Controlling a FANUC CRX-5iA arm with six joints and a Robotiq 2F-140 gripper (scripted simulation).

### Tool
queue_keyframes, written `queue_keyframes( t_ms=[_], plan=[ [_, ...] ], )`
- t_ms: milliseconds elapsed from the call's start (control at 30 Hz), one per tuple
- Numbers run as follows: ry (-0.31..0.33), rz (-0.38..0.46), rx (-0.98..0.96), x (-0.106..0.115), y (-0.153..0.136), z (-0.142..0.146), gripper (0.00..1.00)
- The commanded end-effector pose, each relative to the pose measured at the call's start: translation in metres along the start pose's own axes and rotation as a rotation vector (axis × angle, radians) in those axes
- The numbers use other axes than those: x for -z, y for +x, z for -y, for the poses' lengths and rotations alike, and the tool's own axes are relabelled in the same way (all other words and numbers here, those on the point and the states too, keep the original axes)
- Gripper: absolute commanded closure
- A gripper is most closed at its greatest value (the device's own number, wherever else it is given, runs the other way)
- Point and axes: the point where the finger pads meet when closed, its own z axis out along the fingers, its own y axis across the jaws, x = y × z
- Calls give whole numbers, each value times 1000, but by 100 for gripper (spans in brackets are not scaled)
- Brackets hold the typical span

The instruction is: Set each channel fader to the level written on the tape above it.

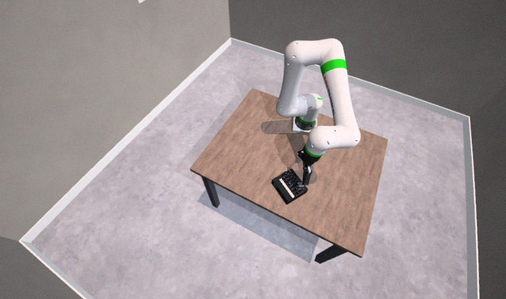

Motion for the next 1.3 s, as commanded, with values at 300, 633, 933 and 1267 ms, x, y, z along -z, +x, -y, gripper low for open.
queue_keyframes(
  t_ms=[300,633,933,1267],
  plan=[
    [-35,104,534,0,0,0,0],
    [-35,104,534,0,0,0,0],
    [-35,104,534,0,0,0,0],
    [-35,104,534,0,0,0,0]
  ],
)
